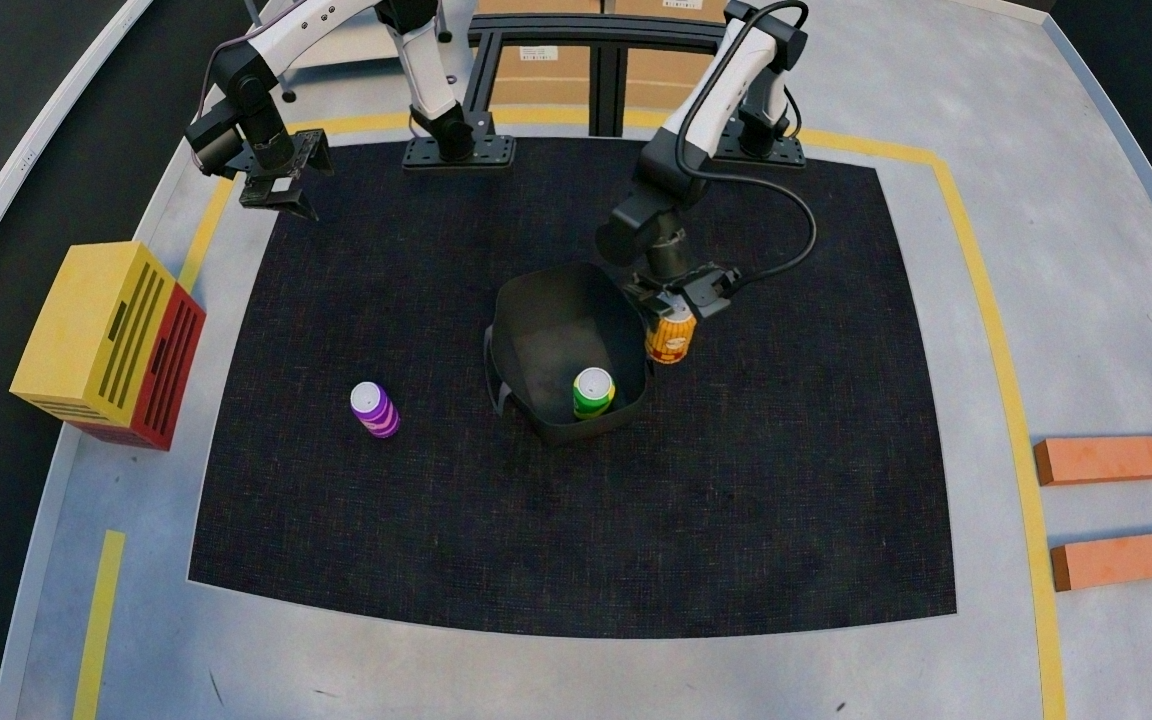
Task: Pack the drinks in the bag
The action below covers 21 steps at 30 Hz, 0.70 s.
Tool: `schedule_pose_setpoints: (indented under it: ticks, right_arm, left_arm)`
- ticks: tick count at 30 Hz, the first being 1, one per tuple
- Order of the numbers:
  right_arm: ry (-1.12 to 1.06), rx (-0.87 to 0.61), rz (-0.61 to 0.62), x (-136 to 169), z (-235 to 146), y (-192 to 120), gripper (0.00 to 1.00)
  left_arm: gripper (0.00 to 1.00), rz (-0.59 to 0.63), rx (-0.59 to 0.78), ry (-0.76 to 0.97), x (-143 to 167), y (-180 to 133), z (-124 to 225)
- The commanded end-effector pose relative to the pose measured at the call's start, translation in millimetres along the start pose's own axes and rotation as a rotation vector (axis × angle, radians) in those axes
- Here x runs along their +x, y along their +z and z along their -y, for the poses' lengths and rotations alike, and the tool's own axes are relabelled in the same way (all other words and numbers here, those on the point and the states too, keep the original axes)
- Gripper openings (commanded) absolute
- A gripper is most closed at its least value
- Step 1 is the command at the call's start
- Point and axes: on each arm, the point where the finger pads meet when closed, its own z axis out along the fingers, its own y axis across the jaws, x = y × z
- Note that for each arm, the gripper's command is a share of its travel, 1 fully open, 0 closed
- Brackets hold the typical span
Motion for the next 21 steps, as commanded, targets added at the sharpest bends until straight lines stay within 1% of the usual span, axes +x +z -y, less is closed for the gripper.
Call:
schedule_pose_setpoints:
  ticks: [1, 4, 5, 6, 7, 9, 11, 12, 14, 19, 21]
  right_arm:
    - [0.007, -0.046, 0.057, -7.1, -6.4, -12.7, 1.0]
    - [0.007, -0.046, 0.057, -7.1, -6.4, -12.7, 1.0]
    - [0.007, -0.046, 0.057, -7.1, -6.4, -12.7, 1.0]
    - [0.007, -0.046, 0.057, -7.1, -6.4, -12.7, 1.0]
    - [0.007, -0.046, 0.057, -7.1, -6.4, -12.7, 1.0]
    - [0.007, -0.046, 0.057, -7.1, -6.4, -12.7, 1.0]
    - [0.007, -0.046, 0.057, -7.1, -6.4, -12.7, 1.0]
    - [0.007, -0.046, 0.057, -7.1, -6.4, -12.7, 1.0]
    - [0.007, -0.046, 0.057, -7.1, -6.4, -12.7, 1.0]
    - [0.007, -0.046, 0.057, -7.1, -6.4, -12.7, 1.0]
    - [0.007, -0.046, 0.057, -7.1, -6.4, -12.7, 1.0]
  left_arm:
    - [0.74, 0.045, 0.016, -0.04, -8.1, -12.7, 22.4]
    - [0.74, 0.05, 0.032, -0.052, -8.2, -22.3, 31.0]
    - [0.74, 0.057, 0.051, -0.061, -13.0, -26.8, 34.4]
    - [0.74, 0.073, 0.08, -0.08, -28.2, -34.9, 35.0]
    - [0.74, 0.082, 0.092, -0.104, -36.7, -35.5, 35.4]
    - [0.74, 0.082, 0.088, -0.112, -37.8, -34.4, 33.8]
    - [0.74, 0.082, 0.088, -0.112, -37.8, -34.4, 33.8]
    - [0.74, 0.079, 0.097, -0.093, -30.6, -35.7, 37.2]
    - [0.74, 0.082, 0.113, -0.098, -29.1, -41.8, 41.4]
    - [0.74, 0.085, 0.102, -0.091, -32.9, -36.6, 35.1]
    - [0.74, 0.064, 0.061, -0.059, -14.9, -26.0, 19.1]
